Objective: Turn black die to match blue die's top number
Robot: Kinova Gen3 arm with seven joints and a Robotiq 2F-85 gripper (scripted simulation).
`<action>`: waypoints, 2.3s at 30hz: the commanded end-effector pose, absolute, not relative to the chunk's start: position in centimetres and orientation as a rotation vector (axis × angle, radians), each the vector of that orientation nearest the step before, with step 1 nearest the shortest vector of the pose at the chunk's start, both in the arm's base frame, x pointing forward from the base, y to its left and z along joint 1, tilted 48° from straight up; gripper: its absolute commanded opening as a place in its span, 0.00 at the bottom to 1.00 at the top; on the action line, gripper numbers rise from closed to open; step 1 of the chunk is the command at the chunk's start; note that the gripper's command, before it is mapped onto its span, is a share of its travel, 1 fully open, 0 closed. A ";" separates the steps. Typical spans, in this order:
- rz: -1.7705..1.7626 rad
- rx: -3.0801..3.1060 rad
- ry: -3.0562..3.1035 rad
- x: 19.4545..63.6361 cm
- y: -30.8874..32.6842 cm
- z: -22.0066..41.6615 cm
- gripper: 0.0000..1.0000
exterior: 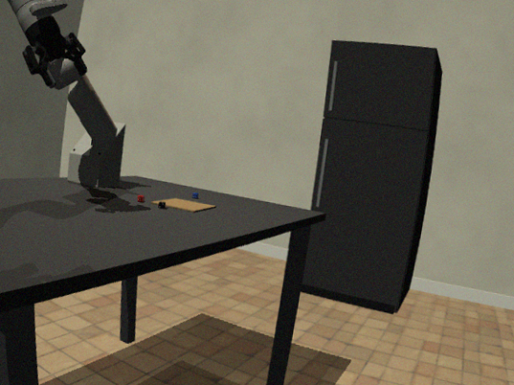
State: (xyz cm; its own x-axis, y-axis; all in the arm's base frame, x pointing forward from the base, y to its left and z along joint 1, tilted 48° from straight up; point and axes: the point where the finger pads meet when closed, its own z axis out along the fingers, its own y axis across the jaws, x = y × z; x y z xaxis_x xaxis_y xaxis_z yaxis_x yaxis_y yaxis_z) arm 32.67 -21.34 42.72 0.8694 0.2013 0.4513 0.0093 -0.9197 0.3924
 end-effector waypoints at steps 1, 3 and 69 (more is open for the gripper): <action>0.702 2.658 0.157 32.7 -21.3 42.8 1.00; 0.702 2.658 0.157 32.7 -21.3 42.8 1.00; -0.847 1.716 2.100 36.7 -16.9 17.9 1.00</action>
State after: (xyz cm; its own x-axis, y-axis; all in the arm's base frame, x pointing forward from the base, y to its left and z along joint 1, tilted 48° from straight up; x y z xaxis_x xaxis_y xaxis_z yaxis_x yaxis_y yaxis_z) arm 36.19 -18.30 19.65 -0.1603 0.7957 -0.5841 0.9787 0.0514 -0.1986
